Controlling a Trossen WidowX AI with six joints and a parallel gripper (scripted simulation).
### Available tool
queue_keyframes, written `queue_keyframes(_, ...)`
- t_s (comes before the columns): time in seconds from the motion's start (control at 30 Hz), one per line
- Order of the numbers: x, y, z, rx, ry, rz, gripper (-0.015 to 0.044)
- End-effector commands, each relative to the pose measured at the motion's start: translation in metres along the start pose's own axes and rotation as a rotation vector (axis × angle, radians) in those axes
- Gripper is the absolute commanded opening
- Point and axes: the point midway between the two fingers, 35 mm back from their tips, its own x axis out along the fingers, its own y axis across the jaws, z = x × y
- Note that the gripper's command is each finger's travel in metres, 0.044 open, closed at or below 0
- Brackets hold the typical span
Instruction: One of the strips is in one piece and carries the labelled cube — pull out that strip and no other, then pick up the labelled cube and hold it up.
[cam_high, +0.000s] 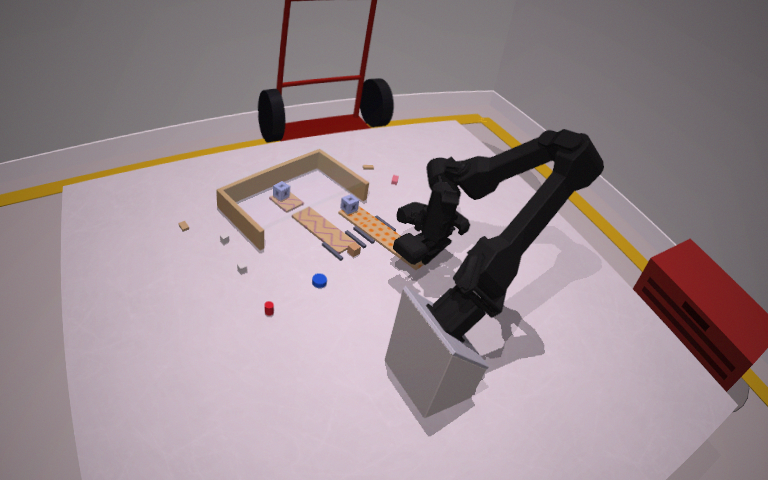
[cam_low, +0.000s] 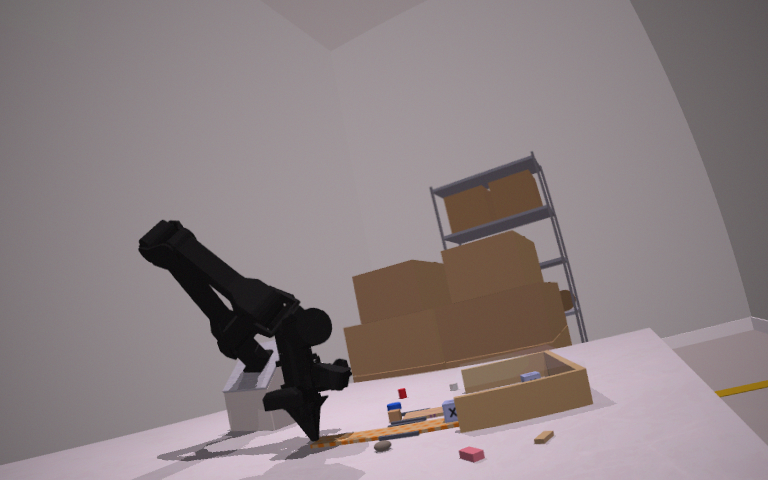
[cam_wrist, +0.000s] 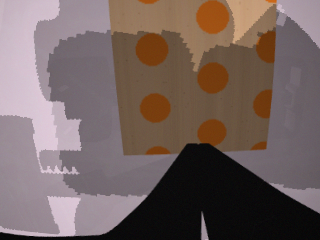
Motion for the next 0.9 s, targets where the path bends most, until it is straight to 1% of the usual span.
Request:
queue_keyframes(0.0,0.006,0.003,-0.017,-0.006,0.039,0.01,0.0)
queue_keyframes(0.87,0.005,0.003,-0.048,-0.007,0.04,0.009,0.0)
